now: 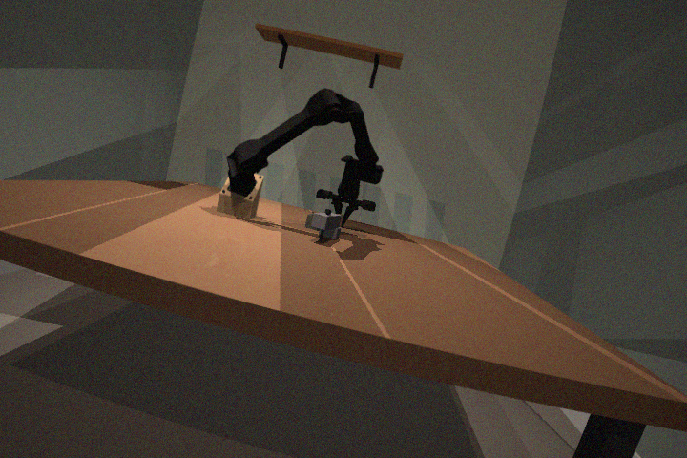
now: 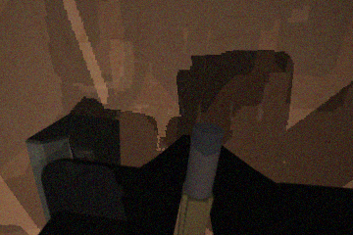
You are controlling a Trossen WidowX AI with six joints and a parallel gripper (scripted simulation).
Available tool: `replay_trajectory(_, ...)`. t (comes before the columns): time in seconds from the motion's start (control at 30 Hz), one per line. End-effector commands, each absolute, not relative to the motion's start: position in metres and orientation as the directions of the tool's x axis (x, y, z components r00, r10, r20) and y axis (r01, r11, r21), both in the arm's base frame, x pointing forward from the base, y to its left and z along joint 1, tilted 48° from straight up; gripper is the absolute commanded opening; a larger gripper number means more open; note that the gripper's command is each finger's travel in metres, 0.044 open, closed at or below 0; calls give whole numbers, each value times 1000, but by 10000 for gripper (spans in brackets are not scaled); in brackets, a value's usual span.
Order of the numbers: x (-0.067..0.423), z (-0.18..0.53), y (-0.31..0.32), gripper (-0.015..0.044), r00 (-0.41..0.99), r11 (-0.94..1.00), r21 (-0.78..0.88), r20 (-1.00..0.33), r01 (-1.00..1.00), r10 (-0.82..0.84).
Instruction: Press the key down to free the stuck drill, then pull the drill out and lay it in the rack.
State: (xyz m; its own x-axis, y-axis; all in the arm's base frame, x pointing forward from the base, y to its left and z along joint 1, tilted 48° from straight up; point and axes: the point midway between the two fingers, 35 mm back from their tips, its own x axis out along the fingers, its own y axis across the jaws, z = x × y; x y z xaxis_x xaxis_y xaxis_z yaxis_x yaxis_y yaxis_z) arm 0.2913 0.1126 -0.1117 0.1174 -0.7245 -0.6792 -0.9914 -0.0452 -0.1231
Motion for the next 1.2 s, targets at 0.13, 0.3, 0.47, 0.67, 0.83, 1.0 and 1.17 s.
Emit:
replay_trajectory(0.13,291,-108,116,0,119,-44,-127,-682,-991,-722)
replay_trajectory(0.3,290,-106,117,0,119,-44,-126,-682,-991,-722)
replay_trajectory(0.47,290,-104,118,0,119,-44,-126,-682,-991,-722)
replay_trajectory(0.67,289,-101,120,0,119,-44,-126,-682,-991,-722)
replay_trajectory(0.83,289,-99,121,0,119,-44,-126,-682,-991,-722)
replay_trajectory(1.0,289,-98,123,0,119,-44,-126,-682,-991,-722)
replay_trajectory(1.17,288,-96,124,0,119,-44,-126,-682,-991,-722)
